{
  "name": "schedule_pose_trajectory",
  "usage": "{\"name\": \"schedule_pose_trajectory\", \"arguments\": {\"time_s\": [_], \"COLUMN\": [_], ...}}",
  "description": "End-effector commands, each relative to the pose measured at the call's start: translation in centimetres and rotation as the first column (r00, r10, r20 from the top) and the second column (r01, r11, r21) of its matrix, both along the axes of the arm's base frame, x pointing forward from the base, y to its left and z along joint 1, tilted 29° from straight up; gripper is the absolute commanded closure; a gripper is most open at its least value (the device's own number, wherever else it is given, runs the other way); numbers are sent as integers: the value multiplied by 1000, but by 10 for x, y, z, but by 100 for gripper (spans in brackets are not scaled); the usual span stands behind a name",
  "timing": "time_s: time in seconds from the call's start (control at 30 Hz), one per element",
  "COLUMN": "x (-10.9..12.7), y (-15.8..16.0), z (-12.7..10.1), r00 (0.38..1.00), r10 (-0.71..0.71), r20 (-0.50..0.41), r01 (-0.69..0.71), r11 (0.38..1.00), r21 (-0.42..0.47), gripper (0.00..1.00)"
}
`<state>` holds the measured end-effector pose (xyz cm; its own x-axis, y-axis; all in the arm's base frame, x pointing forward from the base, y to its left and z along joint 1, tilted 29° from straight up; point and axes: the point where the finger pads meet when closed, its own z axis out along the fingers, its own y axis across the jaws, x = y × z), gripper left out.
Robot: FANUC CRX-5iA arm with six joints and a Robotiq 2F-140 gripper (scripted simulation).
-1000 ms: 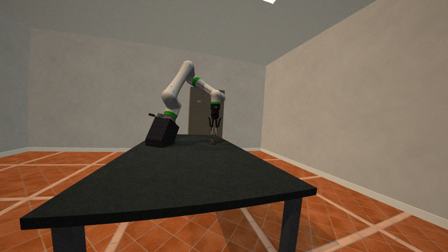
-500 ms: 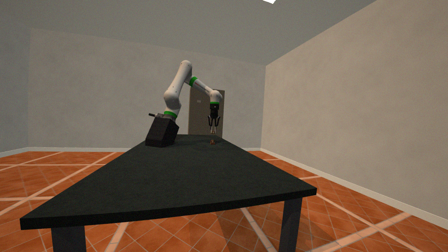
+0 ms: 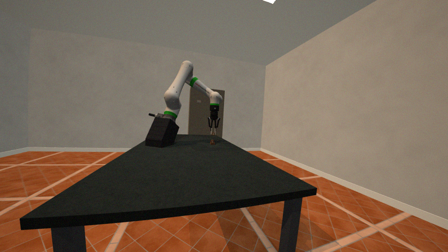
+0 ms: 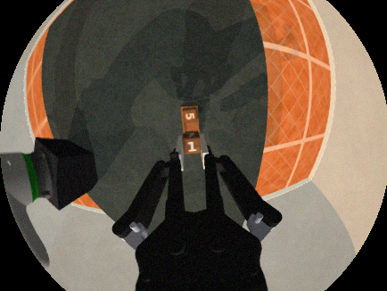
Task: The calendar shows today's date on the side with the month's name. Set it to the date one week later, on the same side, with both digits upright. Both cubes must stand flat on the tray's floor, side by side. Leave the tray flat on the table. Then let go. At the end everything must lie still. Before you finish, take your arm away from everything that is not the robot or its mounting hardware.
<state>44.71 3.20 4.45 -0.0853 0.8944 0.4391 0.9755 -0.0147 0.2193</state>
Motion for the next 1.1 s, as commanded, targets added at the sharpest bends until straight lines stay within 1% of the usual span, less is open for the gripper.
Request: {"name": "schedule_pose_trajectory", "arguments": {"time_s": [0.0, 0.13, 0.2, 0.37, 0.53, 1.07], "x": [2, 5, 5, 8, 10, 11], "y": [4, 10, 10, 17, 21, 23], "z": [-8, -20, -20, -33, -41, -44], "r00": [1000, 1000, 1000, 1000, 1000, 1000], "r10": [0, 0, 0, 0, 0, 0], "r20": [0, 0, 0, 0, 0, 0], "r01": [0, 0, 0, 0, 0, 0], "r11": [1000, 1000, 1000, 1000, 1000, 1000], "r21": [0, 0, 0, 0, 0, 0], "gripper": [84, 84, 84, 84, 84, 84]}}
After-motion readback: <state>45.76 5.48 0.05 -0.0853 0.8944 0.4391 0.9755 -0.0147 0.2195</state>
